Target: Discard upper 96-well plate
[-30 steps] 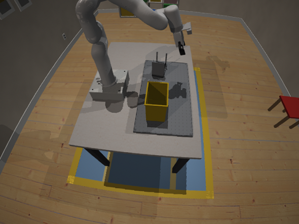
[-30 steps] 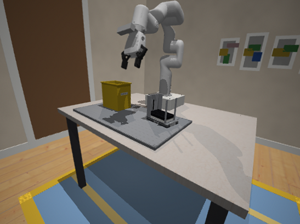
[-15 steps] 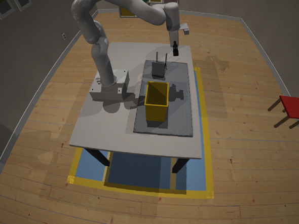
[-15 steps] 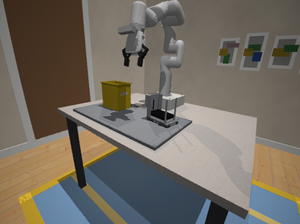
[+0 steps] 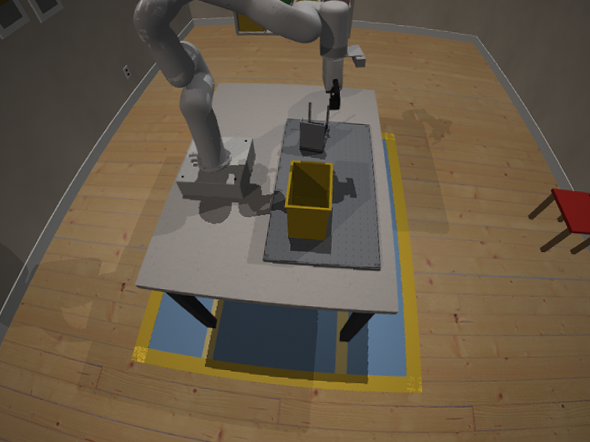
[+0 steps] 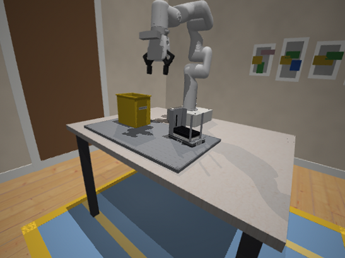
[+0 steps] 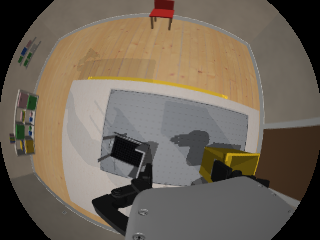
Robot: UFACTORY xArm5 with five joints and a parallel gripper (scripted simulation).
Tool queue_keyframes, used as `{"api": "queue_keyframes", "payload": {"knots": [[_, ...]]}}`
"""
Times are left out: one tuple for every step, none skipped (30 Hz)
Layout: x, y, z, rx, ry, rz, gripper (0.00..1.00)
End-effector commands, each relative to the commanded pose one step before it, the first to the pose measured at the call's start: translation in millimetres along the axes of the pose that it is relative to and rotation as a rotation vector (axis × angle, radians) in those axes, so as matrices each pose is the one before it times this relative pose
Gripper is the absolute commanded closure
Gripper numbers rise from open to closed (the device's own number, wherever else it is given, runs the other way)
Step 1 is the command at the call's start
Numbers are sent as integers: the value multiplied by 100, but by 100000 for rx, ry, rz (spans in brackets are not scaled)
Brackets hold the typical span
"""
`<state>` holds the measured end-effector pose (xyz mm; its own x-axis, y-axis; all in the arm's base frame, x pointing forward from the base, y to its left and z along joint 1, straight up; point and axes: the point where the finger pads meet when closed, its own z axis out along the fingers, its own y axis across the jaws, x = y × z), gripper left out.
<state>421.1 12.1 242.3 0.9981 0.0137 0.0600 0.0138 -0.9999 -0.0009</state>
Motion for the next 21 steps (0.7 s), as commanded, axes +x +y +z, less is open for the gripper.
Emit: {"api": "queue_keyframes", "payload": {"knots": [[-421,-1216,275,178,-533,-9102,0],[0,0,0,0,0,0,0],[-49,-474,166,68,-126,-3329,0],[-34,-475,167,70,-126,-3329,0],[-18,-475,167,71,-126,-3330,0],[-2,-475,168,73,-126,-3330,0],[14,-474,168,74,-126,-3330,0],[30,-473,168,76,-126,-3330,0],[46,-471,168,77,-126,-3330,0],[62,-469,169,79,-126,-3330,0],[77,-466,169,80,-126,-3330,0],[93,-463,169,82,-126,-3330,0],[108,-459,169,83,-126,-3330,0],[124,-455,170,85,-125,-3330,0],[139,-450,170,86,-125,-3330,0],[154,-445,170,88,-124,-3330,0],[169,-439,170,89,-124,-3330,0],[0,0,0,0,0,0,0],[0,0,0,0,0,0,0],[183,-433,170,91,-123,-3330,0],[198,-426,171,92,-123,-3330,0]]}}
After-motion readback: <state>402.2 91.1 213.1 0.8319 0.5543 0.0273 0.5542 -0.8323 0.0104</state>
